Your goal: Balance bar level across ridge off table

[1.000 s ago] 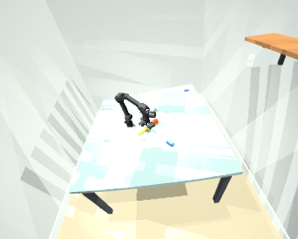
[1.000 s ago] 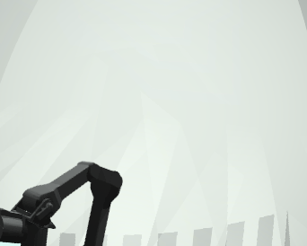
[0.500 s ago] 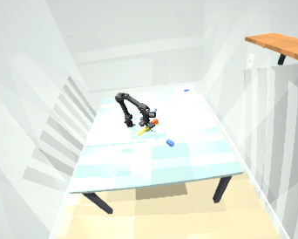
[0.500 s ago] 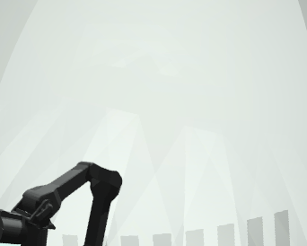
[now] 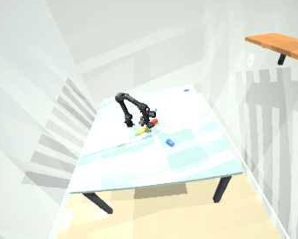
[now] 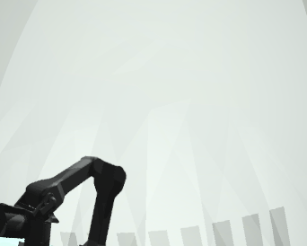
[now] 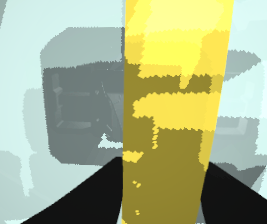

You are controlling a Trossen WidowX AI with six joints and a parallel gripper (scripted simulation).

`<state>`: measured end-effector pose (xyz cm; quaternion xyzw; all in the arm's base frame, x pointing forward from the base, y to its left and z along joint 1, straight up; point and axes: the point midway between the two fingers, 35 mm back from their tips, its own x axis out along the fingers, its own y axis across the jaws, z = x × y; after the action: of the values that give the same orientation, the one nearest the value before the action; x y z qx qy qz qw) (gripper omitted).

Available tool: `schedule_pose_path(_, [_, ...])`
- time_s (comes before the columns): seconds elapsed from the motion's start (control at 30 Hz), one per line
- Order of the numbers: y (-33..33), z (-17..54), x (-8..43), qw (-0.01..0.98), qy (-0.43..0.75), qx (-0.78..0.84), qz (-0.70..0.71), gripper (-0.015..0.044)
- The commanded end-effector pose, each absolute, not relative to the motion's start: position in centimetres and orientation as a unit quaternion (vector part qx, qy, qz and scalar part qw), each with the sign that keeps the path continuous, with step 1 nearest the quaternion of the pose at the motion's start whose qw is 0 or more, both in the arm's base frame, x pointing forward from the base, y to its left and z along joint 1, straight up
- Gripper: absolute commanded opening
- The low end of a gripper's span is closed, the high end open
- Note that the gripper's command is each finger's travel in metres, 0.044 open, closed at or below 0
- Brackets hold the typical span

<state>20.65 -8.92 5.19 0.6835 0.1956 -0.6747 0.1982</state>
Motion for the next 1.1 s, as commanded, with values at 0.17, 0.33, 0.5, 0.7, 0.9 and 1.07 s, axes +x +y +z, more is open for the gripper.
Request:
schedule_pose_path(0.17, [-9.1, 7.5, 21.1, 0.201, 0.192, 0.687, -0.671, 0.0000])
schedule_pose_path(0.33, [-9.2, 8.7, 21.2, 0.201, 0.191, 0.687, -0.672, 0.0000])
schedule_pose_path(0.5, [-9.2, 10.0, 21.2, 0.201, 0.191, 0.687, -0.672, 0.0000])
schedule_pose_path(0.7, [-9.1, 11.6, 21.0, 0.201, 0.190, 0.687, -0.672, 0.0000])
schedule_pose_path(0.9, [-9.1, 13.1, 20.8, 0.201, 0.190, 0.687, -0.672, 0.0000])
schedule_pose_path(1.07, [-9.0, 14.4, 20.6, 0.201, 0.189, 0.687, -0.673, 0.0000])
